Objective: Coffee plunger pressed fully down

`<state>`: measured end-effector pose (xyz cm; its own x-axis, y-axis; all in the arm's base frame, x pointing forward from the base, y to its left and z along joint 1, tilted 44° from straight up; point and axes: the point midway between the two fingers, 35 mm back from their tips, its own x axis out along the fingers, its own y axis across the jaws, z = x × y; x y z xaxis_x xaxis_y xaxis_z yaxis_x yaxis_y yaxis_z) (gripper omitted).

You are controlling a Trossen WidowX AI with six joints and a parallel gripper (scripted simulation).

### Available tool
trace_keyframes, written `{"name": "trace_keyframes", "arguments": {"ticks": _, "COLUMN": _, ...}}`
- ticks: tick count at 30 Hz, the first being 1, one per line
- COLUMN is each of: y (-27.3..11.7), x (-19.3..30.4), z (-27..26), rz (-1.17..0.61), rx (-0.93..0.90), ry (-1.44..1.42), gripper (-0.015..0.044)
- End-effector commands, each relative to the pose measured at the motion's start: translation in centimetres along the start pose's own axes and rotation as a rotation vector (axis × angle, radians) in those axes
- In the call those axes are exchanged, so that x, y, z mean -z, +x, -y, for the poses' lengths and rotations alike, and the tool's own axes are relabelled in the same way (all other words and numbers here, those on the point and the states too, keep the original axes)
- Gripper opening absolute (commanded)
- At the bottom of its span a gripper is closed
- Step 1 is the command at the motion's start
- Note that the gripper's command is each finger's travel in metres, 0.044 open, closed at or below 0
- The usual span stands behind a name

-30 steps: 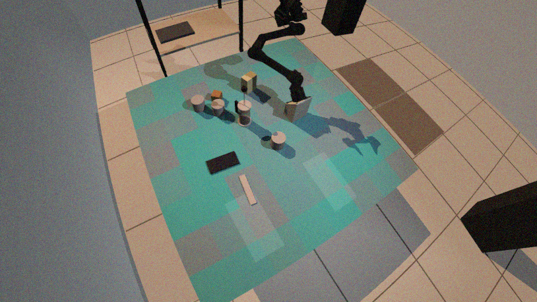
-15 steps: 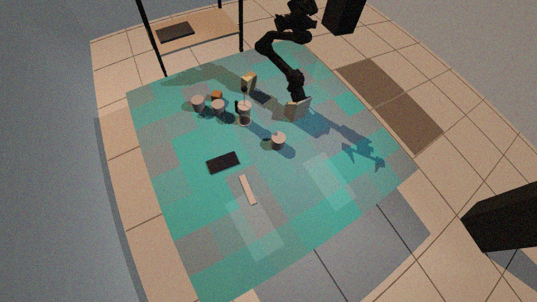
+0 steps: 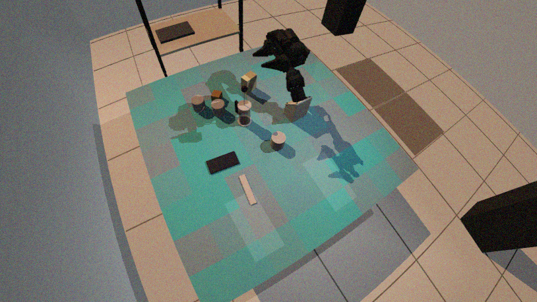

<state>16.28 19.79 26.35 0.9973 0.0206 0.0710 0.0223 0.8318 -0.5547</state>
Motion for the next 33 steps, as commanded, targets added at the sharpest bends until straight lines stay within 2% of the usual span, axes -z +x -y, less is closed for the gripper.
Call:
{"name": "trace_keyframes", "arguments": {"ticks": 1, "y": 2.3, "x": 4.4, "z": 1.0, "rz": -0.149, "rx": 0.120, "ry": -0.176, "gripper": 0.0440}}
{"name": "trace_keyframes", "arguments": {"ticks": 5, "y": 3.2, "x": 7.3, "z": 2.1, "rz": -0.260, "rx": 0.188, "ry": -0.274, "gripper": 0.0440}}
{"name": "trace_keyframes", "arguments": {"ticks": 13, "y": 4.4, "x": 6.7, "z": 0.6, "rz": -0.232, "rx": 0.189, "ry": -0.225, "gripper": 0.0440}}
{"name": "trace_keyframes", "arguments": {"ticks": 21, "y": 5.2, "x": 8.4, "z": -1.1, "rz": -0.269, "rx": 0.169, "ry": -0.178, "gripper": 0.0440}}
{"name": "trace_keyframes", "arguments": {"ticks": 28, "y": 5.6, "x": 8.5, "z": -0.4, "rz": -0.279, "rx": 0.202, "ry": 0.108, "gripper": 0.0440}}
{"name": "trace_keyframes", "arguments": {"ticks": 33, "y": 5.6, "x": 9.0, "z": 0.2, "rz": -0.298, "rx": 0.218, "ry": 0.206, "gripper": 0.0440}}
